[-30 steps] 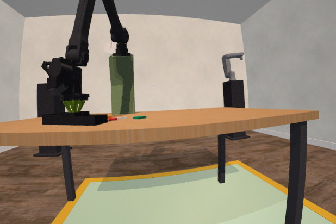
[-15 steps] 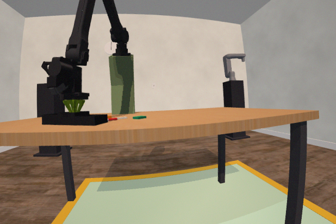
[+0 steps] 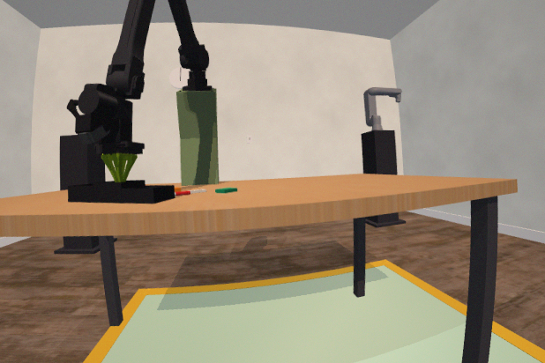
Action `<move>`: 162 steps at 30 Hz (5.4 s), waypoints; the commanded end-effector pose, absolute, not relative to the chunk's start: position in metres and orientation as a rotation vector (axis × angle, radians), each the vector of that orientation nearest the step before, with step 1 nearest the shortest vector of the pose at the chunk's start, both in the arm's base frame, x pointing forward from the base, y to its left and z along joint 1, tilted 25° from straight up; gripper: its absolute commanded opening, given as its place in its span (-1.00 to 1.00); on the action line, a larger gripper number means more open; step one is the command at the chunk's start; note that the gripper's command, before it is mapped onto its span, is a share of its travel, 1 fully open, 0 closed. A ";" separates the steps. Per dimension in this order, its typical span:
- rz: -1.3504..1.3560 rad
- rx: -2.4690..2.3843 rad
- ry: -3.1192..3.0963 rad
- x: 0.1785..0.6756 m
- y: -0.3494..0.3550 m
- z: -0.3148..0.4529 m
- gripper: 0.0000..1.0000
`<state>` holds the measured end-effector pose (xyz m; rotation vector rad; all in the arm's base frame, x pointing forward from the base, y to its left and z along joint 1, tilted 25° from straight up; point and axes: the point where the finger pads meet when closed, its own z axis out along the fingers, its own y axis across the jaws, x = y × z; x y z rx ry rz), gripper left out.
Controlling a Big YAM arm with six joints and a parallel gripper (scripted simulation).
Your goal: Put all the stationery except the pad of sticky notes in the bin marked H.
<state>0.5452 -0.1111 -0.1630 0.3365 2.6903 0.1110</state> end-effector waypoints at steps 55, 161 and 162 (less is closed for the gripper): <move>0.113 0.345 2.669 0.570 -0.032 -0.130 -0.84; 0.108 0.335 2.669 0.537 -0.040 -0.062 -0.84; 0.108 0.335 2.669 0.533 -0.040 -0.054 -0.84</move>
